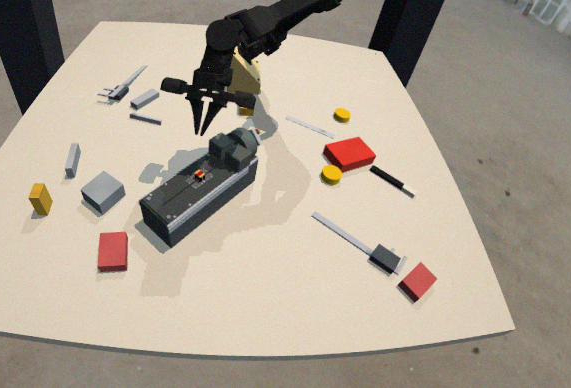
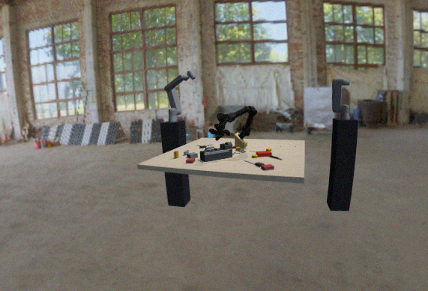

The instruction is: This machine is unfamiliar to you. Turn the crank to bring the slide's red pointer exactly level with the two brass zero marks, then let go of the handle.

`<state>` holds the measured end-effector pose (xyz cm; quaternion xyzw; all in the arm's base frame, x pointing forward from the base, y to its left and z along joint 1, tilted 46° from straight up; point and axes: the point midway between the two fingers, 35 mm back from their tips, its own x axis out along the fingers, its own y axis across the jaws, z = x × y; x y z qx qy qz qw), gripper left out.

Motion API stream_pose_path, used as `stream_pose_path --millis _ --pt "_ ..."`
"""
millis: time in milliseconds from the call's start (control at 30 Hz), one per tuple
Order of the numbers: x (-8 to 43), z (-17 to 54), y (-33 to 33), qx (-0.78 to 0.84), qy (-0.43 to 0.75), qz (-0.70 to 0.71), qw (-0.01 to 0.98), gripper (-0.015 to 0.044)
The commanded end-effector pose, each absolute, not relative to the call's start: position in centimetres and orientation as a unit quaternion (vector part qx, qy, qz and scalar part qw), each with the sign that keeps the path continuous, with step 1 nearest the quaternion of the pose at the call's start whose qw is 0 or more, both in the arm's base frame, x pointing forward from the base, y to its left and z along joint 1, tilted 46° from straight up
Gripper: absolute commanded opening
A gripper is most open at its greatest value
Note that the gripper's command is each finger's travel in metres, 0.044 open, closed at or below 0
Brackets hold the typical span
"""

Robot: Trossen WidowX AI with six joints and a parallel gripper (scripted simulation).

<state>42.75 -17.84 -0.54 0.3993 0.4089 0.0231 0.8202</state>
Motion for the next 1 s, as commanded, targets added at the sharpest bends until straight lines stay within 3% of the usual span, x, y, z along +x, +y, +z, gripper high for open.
stream_pose_path --millis 0,533,967 --pt "42.75 -0.54 -17.84 0.399 0.409 0.023 0.820 0.0000" --pt "42.75 -0.53 -17.83 0.400 0.409 0.023 0.820 0.0000" --pt "42.75 -0.53 -17.83 0.400 0.409 0.023 0.820 0.0341"
